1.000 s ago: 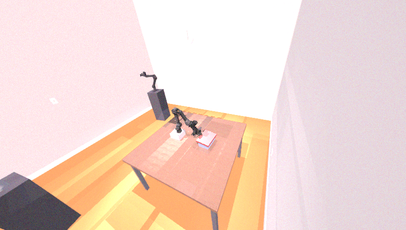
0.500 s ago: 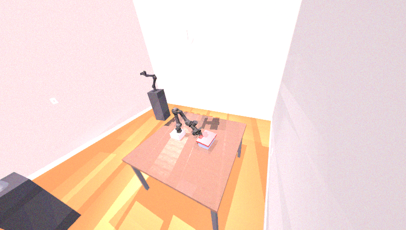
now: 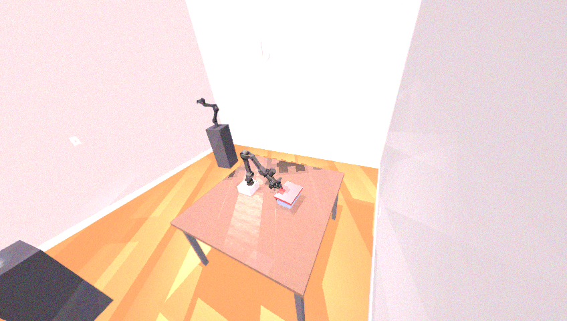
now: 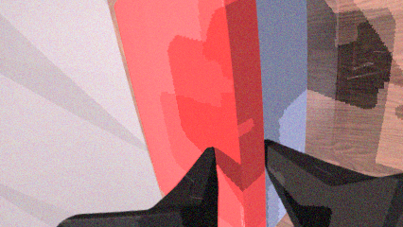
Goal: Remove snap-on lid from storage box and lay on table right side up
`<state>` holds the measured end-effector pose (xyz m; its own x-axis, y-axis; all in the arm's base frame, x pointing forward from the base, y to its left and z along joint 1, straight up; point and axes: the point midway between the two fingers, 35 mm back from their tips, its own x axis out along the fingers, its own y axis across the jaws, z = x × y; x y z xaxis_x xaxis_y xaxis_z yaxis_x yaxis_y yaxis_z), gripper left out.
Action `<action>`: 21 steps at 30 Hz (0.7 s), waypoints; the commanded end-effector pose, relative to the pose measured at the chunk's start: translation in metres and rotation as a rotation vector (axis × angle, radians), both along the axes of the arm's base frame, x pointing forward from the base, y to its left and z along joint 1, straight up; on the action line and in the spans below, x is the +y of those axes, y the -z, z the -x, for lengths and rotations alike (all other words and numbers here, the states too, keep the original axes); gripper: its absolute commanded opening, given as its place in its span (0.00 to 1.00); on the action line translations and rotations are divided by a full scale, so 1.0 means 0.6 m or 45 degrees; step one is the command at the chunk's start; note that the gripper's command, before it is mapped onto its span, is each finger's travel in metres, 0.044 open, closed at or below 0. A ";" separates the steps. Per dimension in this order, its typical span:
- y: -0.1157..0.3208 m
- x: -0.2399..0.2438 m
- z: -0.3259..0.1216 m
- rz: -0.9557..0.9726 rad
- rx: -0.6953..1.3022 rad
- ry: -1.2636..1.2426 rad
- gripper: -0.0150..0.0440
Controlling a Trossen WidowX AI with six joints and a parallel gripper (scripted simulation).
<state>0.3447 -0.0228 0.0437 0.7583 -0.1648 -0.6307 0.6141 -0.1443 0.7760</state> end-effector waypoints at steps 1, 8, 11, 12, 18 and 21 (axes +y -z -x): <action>0.000 0.000 -0.001 -0.001 -0.001 -0.002 0.25; 0.000 0.000 -0.002 -0.001 -0.001 -0.002 0.25; 0.000 0.000 -0.003 -0.001 -0.001 -0.002 0.25; 0.000 0.000 -0.003 -0.001 -0.001 -0.002 0.25; 0.000 0.000 -0.004 -0.001 -0.001 -0.002 0.25; 0.000 -0.001 -0.004 -0.001 -0.001 -0.002 0.25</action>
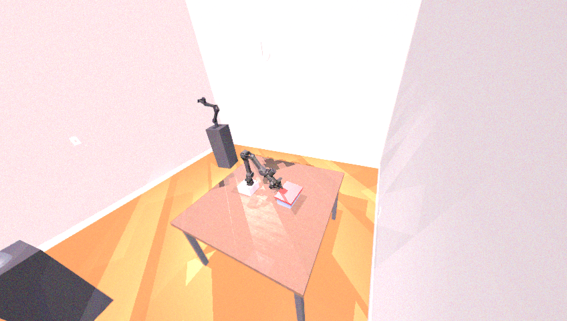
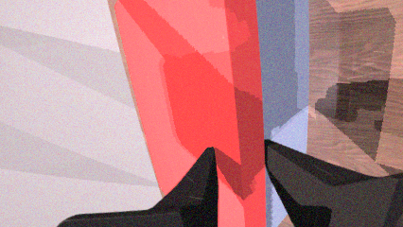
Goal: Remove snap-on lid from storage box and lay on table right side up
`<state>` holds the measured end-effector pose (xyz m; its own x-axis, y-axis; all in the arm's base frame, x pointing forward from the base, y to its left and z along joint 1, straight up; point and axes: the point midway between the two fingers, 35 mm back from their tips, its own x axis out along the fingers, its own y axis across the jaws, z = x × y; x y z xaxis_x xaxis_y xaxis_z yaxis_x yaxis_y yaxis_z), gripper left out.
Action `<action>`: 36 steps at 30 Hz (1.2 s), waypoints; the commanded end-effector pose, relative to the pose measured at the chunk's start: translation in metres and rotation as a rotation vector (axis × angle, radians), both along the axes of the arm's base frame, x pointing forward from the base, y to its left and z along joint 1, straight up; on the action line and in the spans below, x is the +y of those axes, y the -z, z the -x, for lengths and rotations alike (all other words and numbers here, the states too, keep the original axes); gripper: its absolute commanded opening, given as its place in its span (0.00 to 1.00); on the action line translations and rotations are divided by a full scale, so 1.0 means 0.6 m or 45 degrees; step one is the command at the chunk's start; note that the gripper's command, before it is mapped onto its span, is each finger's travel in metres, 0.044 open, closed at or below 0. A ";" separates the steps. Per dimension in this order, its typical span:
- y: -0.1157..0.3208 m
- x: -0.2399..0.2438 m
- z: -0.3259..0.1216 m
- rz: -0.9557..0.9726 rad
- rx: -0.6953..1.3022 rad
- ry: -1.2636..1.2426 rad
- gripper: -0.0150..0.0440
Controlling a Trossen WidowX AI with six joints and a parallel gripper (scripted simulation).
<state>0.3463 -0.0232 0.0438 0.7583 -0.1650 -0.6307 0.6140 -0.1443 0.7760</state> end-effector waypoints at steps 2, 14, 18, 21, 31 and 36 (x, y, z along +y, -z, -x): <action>0.000 0.000 -0.002 -0.001 -0.001 -0.003 0.25; -0.014 -0.001 -0.001 -0.003 -0.002 -0.010 0.25; -0.023 -0.001 -0.002 -0.003 -0.002 -0.010 0.25; -0.030 -0.001 -0.003 -0.003 -0.002 -0.010 0.25; -0.052 -0.002 -0.007 -0.003 -0.003 -0.010 0.25; -0.063 -0.003 -0.010 -0.003 -0.003 -0.010 0.25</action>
<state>0.3490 -0.0254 0.0727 0.7529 -0.1625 -0.6377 0.6215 -0.1432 0.7702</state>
